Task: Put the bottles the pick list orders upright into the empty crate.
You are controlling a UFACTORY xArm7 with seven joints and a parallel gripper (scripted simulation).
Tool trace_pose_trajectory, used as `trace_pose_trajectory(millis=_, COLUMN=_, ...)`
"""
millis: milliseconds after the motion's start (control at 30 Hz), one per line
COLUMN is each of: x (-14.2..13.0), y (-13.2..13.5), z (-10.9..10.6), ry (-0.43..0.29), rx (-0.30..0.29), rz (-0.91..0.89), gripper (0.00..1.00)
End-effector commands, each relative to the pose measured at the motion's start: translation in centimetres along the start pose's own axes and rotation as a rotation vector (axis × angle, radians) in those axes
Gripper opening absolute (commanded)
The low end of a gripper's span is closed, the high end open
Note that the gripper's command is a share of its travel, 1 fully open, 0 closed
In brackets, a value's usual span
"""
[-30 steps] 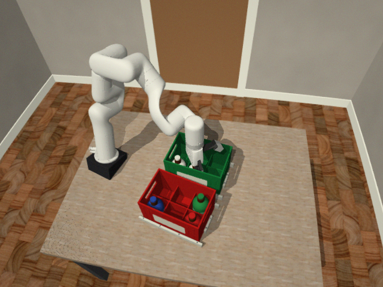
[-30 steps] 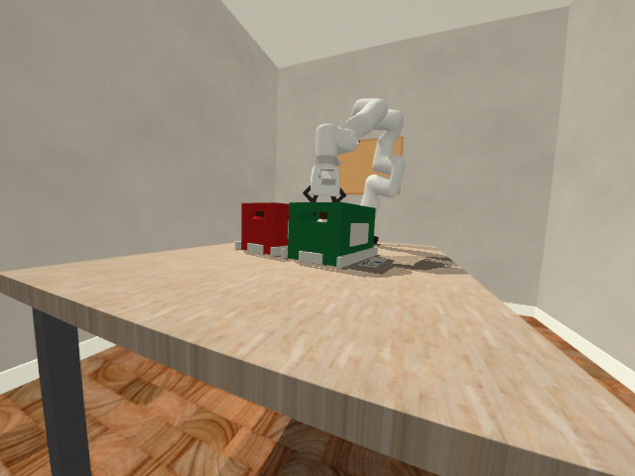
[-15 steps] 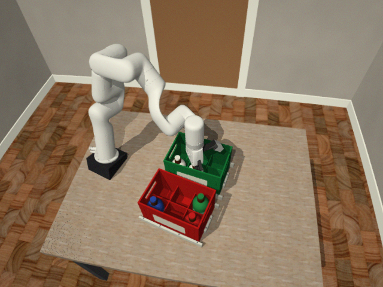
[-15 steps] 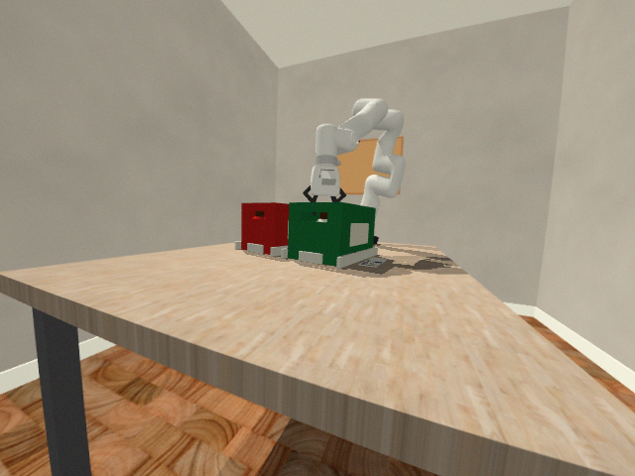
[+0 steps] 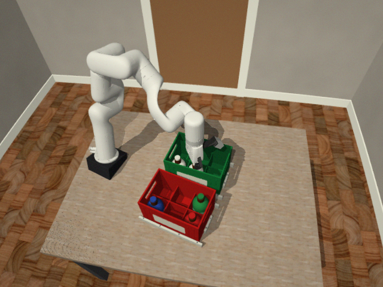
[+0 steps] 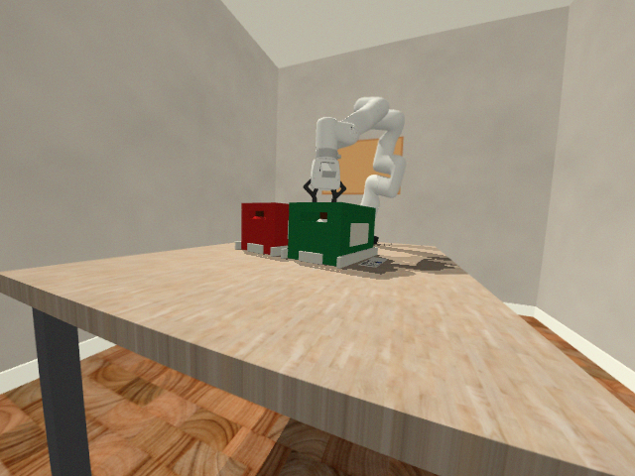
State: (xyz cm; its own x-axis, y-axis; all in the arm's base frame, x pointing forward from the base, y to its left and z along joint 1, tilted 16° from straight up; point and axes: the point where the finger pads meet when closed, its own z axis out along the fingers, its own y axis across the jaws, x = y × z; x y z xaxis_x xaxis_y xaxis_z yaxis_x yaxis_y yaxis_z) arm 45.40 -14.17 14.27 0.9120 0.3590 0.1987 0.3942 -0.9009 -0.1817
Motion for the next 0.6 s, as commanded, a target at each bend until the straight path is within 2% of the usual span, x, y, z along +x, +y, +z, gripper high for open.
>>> trace_pose_trajectory(millis=0, x=0.1, y=0.1, z=-1.4, ry=0.003, rx=-0.003, rz=0.000, gripper=0.65)
trace_pose_trajectory(millis=67, x=0.1, y=0.1, z=-1.4, ry=0.003, rx=-0.003, rz=0.000, gripper=0.65)
trace_pose_trajectory(millis=567, x=0.1, y=0.1, z=-5.4, ry=0.003, rx=-0.003, rz=0.000, gripper=0.65)
